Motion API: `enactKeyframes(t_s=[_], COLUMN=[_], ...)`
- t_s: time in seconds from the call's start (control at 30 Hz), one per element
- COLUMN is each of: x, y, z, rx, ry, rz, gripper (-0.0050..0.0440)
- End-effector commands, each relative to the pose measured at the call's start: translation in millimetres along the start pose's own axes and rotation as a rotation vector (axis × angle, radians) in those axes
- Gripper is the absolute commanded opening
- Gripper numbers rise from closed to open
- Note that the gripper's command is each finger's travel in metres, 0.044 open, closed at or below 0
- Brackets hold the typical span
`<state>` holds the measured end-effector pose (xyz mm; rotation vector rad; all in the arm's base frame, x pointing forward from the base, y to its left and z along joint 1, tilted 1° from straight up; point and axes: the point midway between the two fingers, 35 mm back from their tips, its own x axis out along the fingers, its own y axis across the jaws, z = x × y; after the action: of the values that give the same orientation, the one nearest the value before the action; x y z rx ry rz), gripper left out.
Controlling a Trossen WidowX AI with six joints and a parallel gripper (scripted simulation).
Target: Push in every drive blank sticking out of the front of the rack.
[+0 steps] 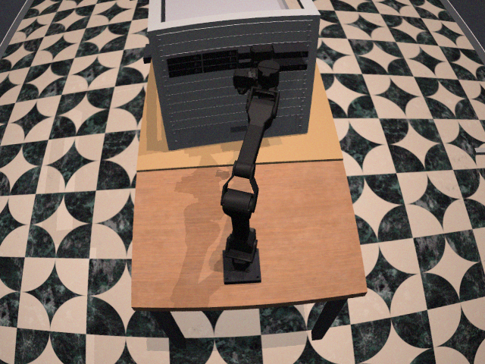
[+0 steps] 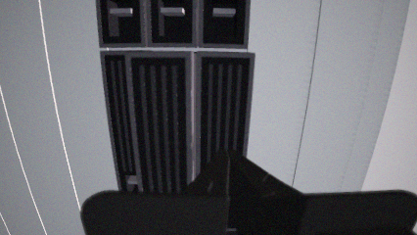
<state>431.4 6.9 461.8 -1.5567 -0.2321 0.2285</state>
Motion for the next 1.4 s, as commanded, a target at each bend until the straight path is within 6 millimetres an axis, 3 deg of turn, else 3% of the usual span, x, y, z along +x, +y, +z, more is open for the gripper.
enactKeyframes(t_s=[0.0,1.37], x=[4.2,14.1], y=[-7.0,-6.9], z=[1.2,0.7], rx=[-0.011,-0.011], ry=[0.001,0.001], rz=[-0.015,-0.015], gripper=[-0.005,-0.005])
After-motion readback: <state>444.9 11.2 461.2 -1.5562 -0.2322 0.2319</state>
